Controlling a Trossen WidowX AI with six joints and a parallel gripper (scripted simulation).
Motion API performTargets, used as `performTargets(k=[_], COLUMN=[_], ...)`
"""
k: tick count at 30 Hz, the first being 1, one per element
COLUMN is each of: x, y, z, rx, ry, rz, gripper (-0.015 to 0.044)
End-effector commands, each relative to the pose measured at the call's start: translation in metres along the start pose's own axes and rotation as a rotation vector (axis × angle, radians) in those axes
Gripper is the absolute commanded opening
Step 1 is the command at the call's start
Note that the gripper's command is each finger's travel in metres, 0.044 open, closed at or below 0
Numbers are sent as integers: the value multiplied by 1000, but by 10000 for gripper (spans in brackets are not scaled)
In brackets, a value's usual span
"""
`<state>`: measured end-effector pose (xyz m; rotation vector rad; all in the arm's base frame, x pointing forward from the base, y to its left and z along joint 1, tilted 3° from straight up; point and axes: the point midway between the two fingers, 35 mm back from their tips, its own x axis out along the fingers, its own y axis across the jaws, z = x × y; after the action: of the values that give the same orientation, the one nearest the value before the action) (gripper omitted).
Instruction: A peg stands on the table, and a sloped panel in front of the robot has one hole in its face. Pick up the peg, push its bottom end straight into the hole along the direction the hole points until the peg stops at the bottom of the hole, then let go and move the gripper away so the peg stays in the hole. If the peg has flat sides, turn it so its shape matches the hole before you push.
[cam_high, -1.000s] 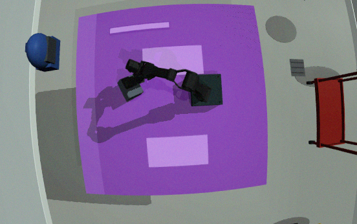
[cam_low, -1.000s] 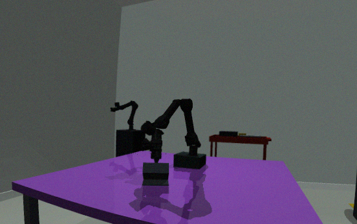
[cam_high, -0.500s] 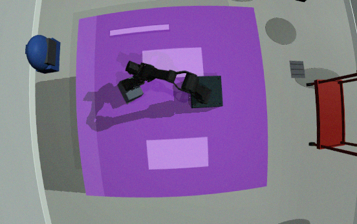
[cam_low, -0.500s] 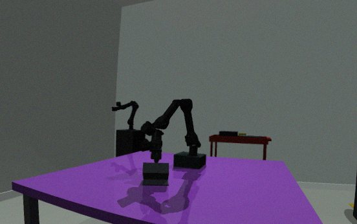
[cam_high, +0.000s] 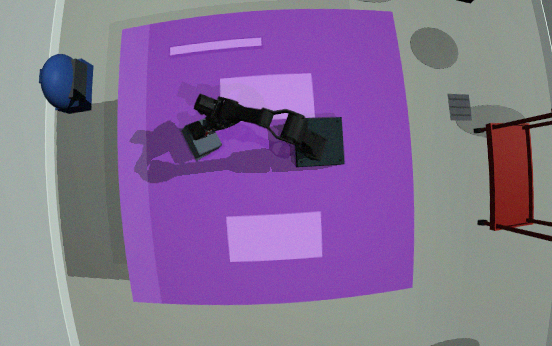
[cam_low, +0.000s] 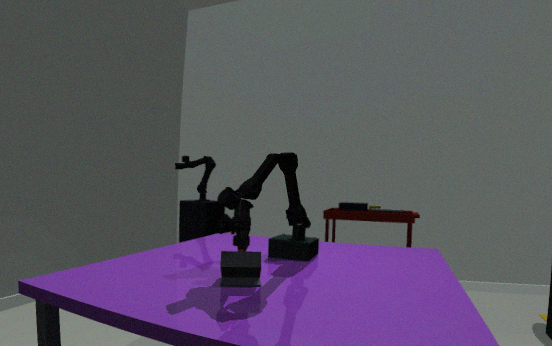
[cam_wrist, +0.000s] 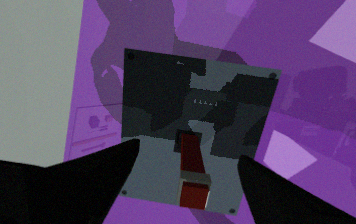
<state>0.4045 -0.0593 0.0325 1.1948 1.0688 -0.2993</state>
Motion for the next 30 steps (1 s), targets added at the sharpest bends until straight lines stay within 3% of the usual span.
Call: performTargets(k=[1, 30], x=[-4, -64], y=[0, 1], z=[0, 6], rx=[-2, 2], ry=[0, -6], rz=[-1, -10], gripper=[440, 440])
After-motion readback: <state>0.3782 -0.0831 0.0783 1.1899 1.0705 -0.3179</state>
